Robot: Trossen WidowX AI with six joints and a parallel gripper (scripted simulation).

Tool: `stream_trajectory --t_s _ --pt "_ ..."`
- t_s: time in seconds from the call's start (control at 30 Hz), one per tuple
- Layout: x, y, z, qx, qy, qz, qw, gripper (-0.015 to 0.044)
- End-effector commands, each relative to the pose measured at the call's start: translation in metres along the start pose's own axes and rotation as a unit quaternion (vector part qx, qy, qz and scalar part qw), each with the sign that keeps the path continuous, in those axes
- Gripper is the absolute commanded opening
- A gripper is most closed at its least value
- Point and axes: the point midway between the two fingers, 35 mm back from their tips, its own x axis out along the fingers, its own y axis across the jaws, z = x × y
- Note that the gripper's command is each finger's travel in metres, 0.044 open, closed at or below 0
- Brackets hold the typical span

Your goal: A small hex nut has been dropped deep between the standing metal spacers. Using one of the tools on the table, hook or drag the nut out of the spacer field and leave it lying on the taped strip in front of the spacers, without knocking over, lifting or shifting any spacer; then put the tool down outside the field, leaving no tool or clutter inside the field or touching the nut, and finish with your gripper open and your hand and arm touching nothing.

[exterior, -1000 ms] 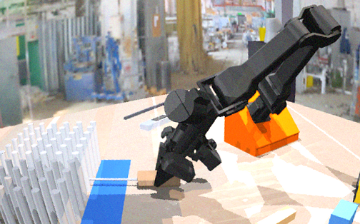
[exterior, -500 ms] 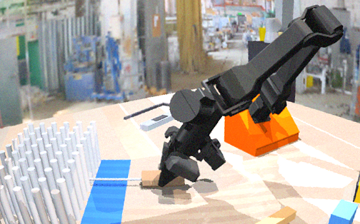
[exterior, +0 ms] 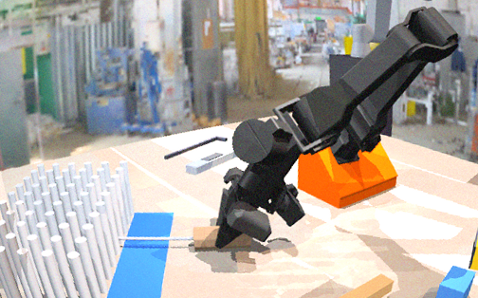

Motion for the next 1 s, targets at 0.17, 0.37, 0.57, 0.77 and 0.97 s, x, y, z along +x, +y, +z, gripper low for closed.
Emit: stream_trajectory --t_s 0.17,0.37,0.57,0.77,0.97 --pt "-0.004 0.001 0.005 0.002 0.002 0.001 1.0 0.0" --pt "-0.006 0.001 0.008 0.002 0.002 0.001 1.0 0.0" --pt "-0.008 0.001 0.01 0.002 0.002 0.001 1.0 0.0" --pt "-0.009 0.001 0.013 0.002 0.002 0.001 1.0 0.0" --pt "-0.011 0.001 0.016 0.002 0.002 0.001 1.0 0.0"
